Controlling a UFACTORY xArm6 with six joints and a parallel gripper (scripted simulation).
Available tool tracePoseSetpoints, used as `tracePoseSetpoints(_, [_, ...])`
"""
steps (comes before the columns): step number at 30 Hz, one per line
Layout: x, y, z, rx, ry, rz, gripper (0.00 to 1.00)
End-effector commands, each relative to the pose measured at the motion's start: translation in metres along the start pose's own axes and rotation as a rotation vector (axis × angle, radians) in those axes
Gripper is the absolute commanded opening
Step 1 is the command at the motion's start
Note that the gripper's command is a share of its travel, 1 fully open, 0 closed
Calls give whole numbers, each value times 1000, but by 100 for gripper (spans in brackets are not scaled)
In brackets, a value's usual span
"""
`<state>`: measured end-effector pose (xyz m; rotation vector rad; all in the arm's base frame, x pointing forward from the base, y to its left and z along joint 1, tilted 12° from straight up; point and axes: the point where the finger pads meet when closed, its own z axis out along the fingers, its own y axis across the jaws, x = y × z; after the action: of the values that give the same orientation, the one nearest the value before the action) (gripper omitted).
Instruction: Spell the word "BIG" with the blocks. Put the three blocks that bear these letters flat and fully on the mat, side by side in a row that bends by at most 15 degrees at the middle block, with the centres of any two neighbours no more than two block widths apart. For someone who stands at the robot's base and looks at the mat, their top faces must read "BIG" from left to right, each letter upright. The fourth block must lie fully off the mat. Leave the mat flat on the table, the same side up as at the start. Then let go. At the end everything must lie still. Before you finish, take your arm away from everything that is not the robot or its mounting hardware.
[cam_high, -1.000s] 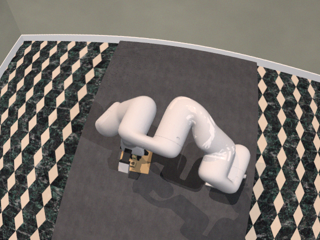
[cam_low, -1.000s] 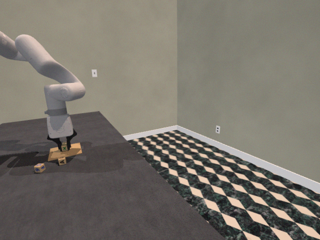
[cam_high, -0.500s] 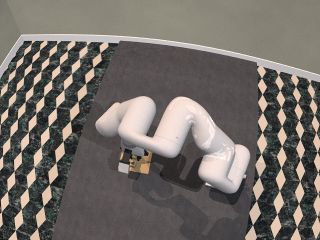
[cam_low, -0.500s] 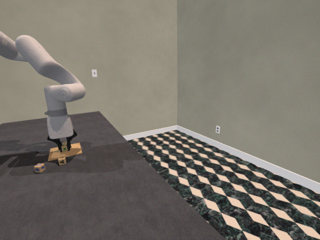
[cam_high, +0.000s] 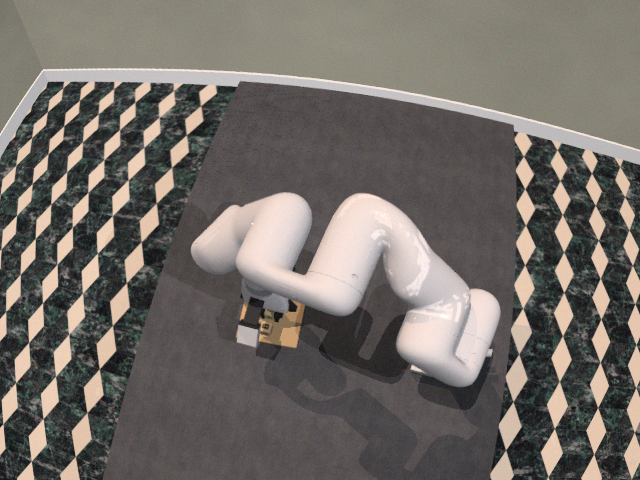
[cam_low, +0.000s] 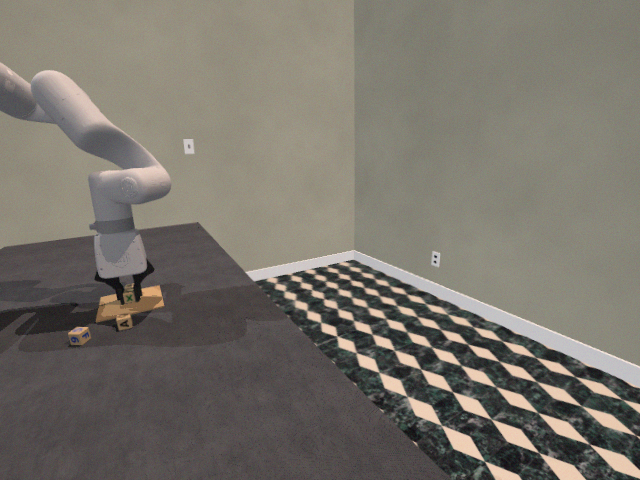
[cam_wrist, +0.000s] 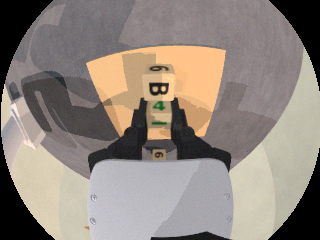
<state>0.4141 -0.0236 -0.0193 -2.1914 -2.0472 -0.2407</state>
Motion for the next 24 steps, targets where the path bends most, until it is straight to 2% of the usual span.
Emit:
tracePoseSetpoints(1, [0, 1, -1, -3, 0, 0, 21])
tracePoseSetpoints(21, [0, 1, -1, -3, 0, 0, 21])
tracePoseSetpoints(22, [0, 1, -1, -3, 0, 0, 26])
tracePoseSetpoints(24, [0, 1, -1, -3, 0, 0, 26])
